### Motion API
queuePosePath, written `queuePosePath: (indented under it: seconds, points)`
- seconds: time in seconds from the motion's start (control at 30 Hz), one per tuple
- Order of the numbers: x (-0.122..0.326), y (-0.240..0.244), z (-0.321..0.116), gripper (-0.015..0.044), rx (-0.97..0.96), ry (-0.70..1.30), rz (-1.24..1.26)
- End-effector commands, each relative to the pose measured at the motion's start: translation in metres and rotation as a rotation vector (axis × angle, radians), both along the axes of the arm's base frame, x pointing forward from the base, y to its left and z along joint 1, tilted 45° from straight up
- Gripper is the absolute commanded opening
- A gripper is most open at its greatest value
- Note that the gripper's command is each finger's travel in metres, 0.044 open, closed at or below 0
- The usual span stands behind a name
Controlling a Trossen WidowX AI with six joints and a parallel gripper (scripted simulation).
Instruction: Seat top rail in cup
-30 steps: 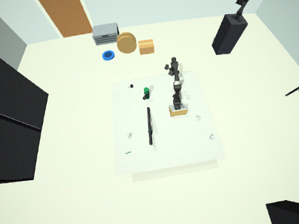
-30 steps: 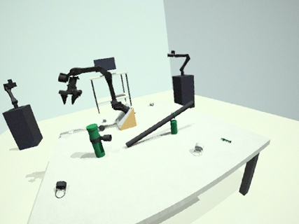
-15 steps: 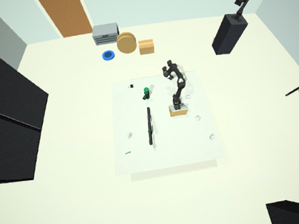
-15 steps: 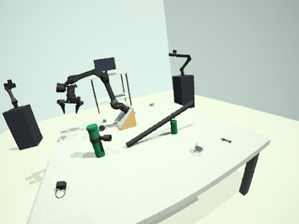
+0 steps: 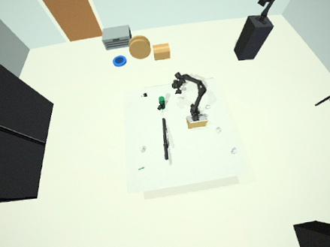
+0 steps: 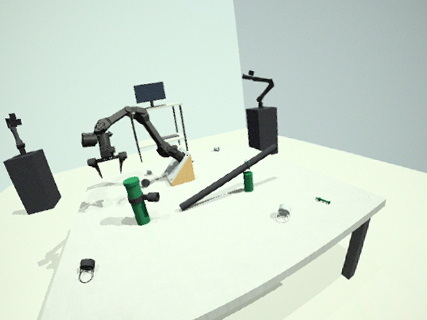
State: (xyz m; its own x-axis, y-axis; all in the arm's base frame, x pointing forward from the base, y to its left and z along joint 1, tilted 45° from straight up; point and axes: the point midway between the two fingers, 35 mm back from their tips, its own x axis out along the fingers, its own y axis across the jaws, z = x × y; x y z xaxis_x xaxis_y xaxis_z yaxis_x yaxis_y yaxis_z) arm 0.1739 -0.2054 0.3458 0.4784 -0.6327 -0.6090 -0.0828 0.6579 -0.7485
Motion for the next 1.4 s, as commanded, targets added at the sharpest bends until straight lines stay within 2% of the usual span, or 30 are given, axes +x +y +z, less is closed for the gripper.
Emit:
queuePosePath:
  seconds: [0.0, 0.4, 0.63, 0.8, 1.1, 1.37]
  points:
    - [0.03, 0.011, -0.022, 0.044, 0.121, -0.072, -0.047]
    - [0.113, 0.087, -0.091, 0.044, 0.458, -0.246, -0.238]
    - [0.135, 0.129, -0.121, 0.044, 0.515, -0.258, -0.292]
    - [0.153, 0.171, -0.15, 0.044, 0.437, -0.208, -0.279]
    - [0.168, 0.279, -0.206, 0.044, 0.106, -0.185, -0.097]
    - [0.167, 0.288, -0.209, 0.044, 0.074, -0.185, -0.07]
